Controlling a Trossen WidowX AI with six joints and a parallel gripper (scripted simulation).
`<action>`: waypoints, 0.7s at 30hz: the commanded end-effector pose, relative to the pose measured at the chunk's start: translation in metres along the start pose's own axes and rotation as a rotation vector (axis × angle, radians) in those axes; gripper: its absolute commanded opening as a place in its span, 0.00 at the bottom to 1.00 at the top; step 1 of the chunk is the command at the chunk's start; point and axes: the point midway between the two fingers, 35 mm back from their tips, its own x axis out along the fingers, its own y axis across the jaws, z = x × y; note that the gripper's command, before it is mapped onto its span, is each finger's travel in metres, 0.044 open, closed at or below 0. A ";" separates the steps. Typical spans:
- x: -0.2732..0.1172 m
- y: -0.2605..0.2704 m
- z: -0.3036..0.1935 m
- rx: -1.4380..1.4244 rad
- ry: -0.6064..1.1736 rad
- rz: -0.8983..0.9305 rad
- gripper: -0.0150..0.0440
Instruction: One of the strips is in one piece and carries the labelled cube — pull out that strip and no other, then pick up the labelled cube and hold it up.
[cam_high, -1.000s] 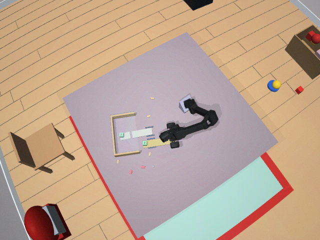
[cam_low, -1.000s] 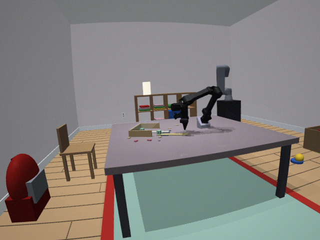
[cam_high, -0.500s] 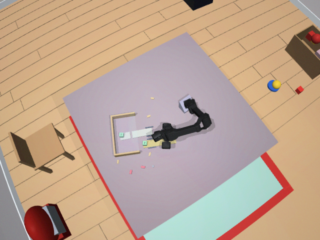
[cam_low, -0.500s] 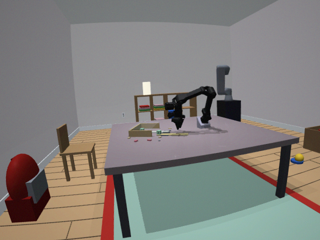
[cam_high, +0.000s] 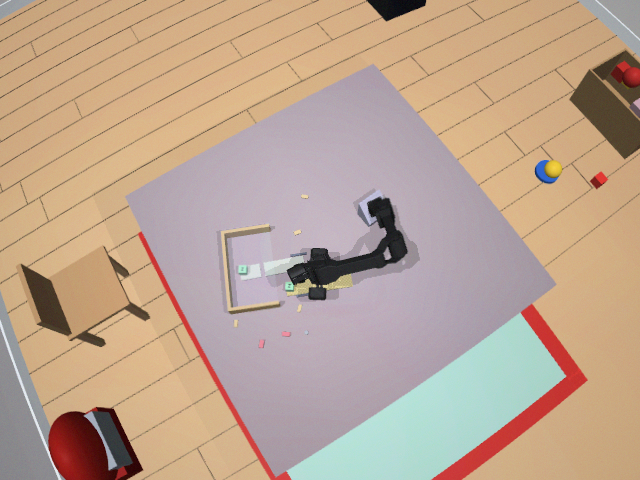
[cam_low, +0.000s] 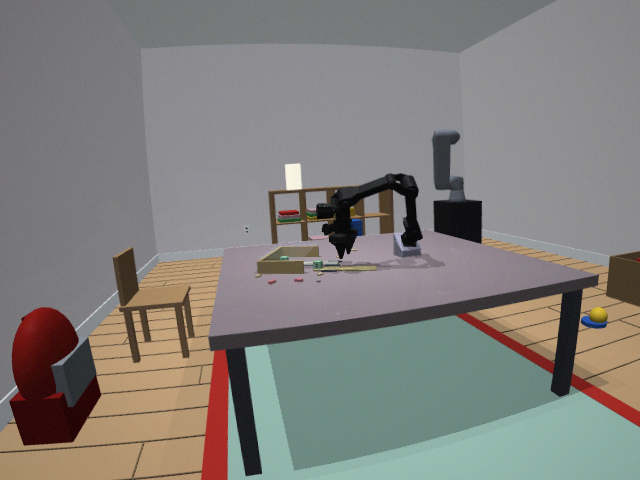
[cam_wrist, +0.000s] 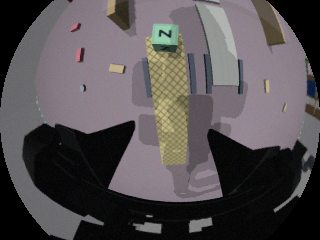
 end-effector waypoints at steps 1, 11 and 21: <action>-0.002 0.003 0.015 -0.007 -0.002 -0.003 1.00; -0.006 0.010 0.050 -0.008 -0.003 -0.003 1.00; -0.011 0.016 0.085 -0.010 -0.005 -0.003 1.00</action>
